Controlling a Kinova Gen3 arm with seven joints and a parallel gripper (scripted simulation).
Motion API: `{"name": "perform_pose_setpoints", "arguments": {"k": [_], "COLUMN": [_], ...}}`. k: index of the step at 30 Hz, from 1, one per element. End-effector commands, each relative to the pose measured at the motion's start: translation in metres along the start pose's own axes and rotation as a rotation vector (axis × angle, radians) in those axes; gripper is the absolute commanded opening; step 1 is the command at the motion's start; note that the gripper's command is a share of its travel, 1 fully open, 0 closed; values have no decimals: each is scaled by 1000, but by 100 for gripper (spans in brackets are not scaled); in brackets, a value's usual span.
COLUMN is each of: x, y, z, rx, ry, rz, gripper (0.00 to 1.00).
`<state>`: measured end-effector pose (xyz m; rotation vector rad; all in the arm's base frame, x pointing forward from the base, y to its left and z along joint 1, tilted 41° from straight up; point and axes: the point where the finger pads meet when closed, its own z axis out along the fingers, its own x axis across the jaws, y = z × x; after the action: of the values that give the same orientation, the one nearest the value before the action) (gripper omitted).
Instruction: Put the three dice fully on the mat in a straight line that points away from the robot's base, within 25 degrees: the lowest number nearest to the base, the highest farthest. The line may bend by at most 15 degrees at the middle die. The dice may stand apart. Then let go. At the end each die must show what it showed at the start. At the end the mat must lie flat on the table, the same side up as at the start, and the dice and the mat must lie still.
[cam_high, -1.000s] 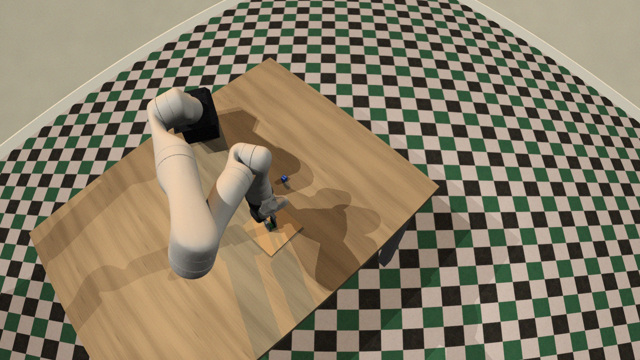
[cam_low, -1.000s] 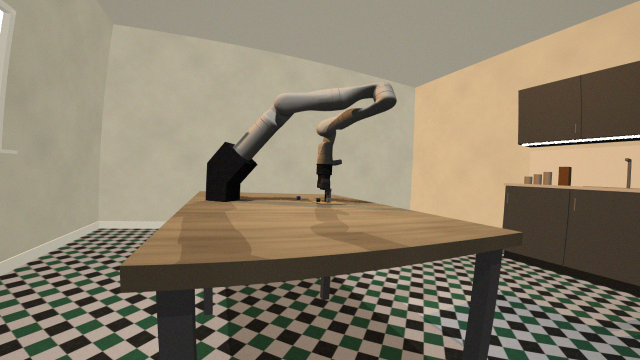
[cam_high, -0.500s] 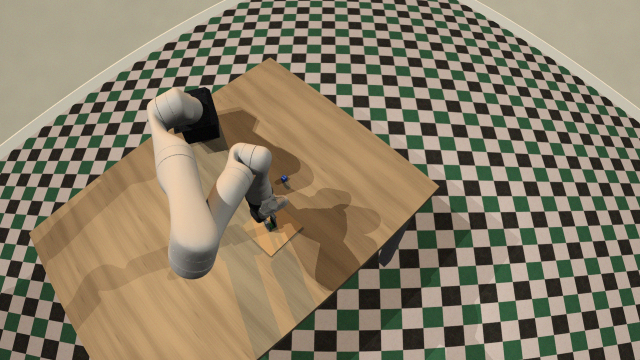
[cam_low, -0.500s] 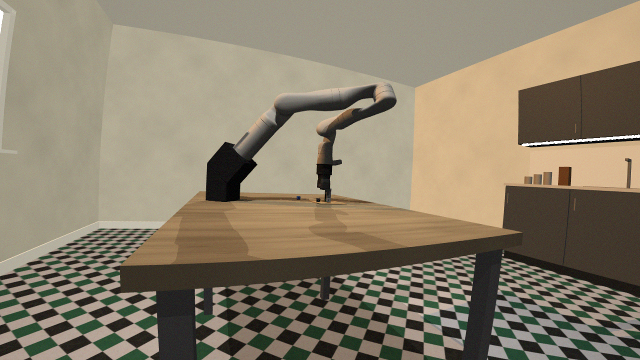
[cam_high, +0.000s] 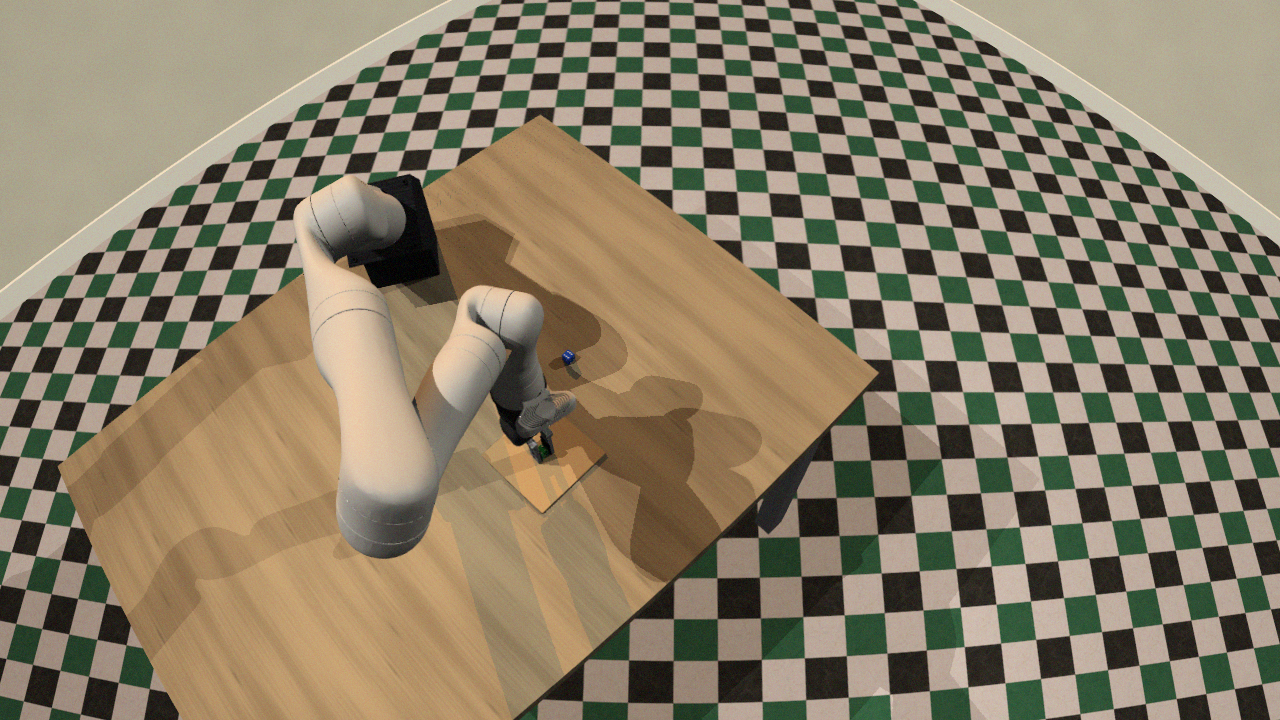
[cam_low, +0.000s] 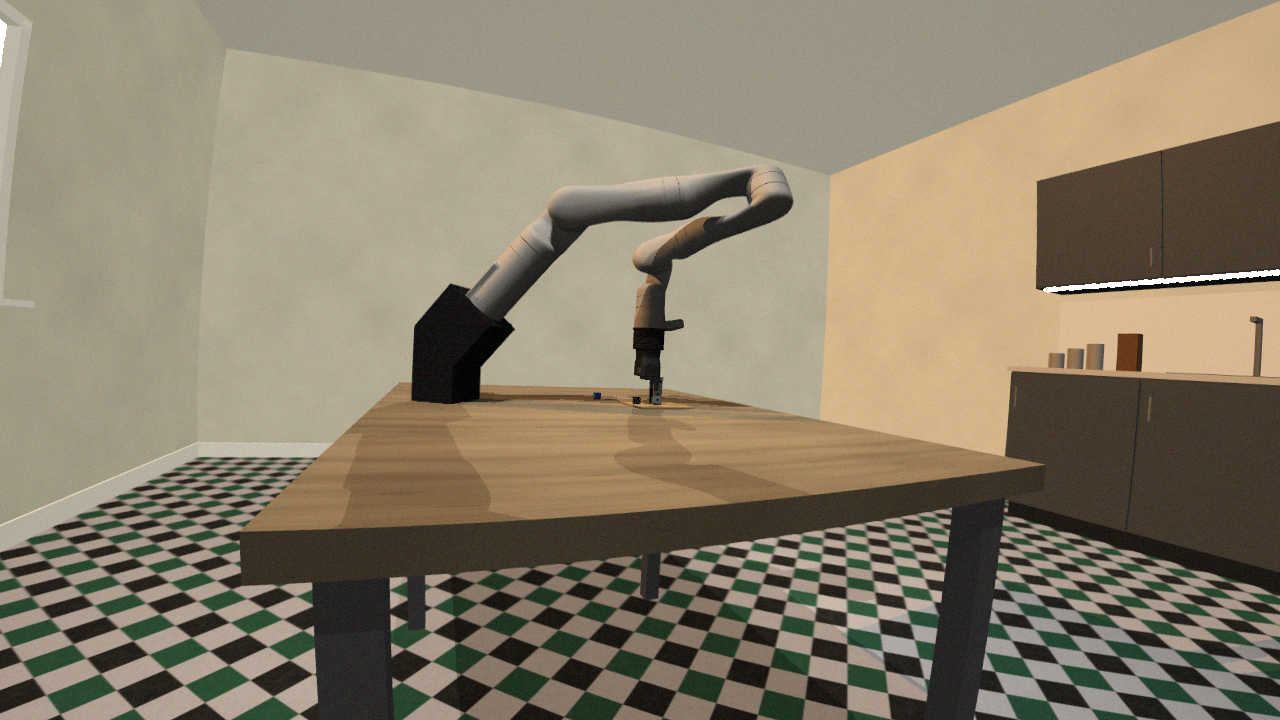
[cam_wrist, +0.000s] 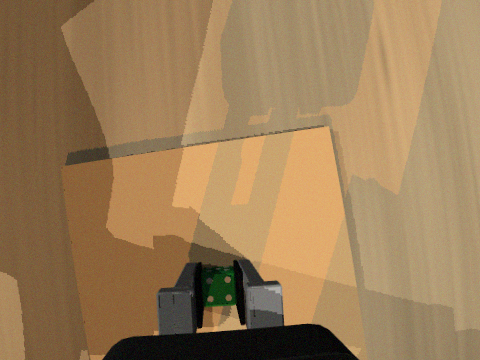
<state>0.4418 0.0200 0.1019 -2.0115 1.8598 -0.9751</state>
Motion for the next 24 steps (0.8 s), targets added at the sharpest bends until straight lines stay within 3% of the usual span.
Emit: {"name": "perform_pose_setpoints", "arguments": {"k": [1,4,8,10,11,13,14,24], "x": [0,0,0,0,0,0,0,0], "y": [0,0,0,0,0,0,0,0], "z": [0,0,0,0,0,0,0,0], "rx": [1,1,1,1,1,1,1,1], "ry": [0,0,0,0,0,0,0,0], "rz": [0,0,0,0,0,0,0,0], "gripper": [40,40,52,52,58,58,64,64]}}
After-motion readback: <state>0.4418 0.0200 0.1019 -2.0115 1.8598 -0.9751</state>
